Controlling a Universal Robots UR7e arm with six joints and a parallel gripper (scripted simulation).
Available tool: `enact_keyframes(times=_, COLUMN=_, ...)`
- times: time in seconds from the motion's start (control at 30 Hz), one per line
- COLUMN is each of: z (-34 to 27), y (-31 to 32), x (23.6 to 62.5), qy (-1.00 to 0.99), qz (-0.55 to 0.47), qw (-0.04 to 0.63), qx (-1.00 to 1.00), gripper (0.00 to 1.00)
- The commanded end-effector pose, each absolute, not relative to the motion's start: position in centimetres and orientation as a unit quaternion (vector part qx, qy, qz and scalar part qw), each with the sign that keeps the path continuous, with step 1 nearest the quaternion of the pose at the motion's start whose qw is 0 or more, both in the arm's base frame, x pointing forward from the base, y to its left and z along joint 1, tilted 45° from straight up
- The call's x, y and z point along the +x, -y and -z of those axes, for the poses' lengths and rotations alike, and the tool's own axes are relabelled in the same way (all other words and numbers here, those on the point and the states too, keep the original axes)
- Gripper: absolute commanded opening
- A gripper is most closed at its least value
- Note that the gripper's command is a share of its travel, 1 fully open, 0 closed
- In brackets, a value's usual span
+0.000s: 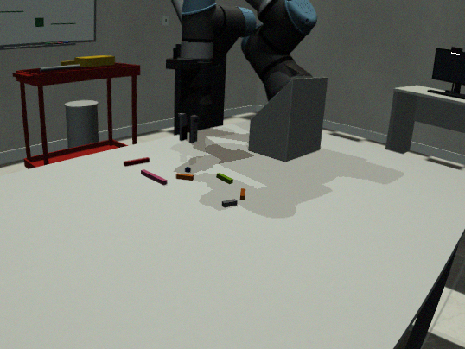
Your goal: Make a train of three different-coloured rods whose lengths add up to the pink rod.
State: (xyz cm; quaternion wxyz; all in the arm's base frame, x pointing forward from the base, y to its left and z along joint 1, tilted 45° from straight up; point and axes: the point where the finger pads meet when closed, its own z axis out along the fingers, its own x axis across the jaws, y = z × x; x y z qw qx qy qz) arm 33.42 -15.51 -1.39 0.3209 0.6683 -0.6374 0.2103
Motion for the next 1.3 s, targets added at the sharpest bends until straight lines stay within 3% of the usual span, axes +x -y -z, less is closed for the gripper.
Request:
enact_keyframes(times=0.0, z=0.77, y=14.9, x=33.53, qy=0.637, qz=-0.211, qw=0.321, qx=0.668, gripper=0.54)
enact_keyframes(times=0.37, z=0.49, y=14.63, x=33.58, qy=0.637, qz=-0.211, qw=0.321, qx=0.668, gripper=0.54)
enact_keyframes(times=0.4, z=0.49, y=14.63, x=33.58, qy=0.637, qz=-0.211, qw=0.321, qx=0.668, gripper=1.0)
enact_keyframes(times=1.27, z=0.77, y=14.45, x=33.92, qy=0.642, qz=-0.212, qw=0.319, qx=0.665, gripper=1.0)
